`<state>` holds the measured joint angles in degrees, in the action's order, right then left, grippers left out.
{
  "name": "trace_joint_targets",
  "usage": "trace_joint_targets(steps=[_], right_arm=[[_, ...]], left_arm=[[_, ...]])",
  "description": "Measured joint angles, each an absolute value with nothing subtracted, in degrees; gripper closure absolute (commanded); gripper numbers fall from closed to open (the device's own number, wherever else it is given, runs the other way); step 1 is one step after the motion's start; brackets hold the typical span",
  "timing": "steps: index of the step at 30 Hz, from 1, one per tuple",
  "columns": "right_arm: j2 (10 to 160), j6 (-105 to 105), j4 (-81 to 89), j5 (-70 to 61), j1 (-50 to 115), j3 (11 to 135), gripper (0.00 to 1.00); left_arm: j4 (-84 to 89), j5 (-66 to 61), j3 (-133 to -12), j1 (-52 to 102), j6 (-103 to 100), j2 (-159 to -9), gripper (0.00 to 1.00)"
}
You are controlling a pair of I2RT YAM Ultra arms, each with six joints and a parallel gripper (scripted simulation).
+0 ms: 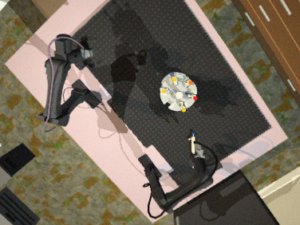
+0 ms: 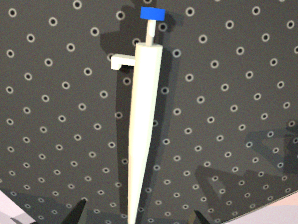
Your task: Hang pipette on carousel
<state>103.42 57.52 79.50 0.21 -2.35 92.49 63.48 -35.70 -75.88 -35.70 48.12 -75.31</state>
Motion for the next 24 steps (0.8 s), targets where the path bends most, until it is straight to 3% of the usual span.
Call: trace_joint_targets(steps=[24], right_arm=[[104.2,61.0,68.7,0.2,-2.3,80.5,0.46]], left_arm=[[63.5,-35.7,-75.9,-35.7,48.1,-75.3,0.0]])
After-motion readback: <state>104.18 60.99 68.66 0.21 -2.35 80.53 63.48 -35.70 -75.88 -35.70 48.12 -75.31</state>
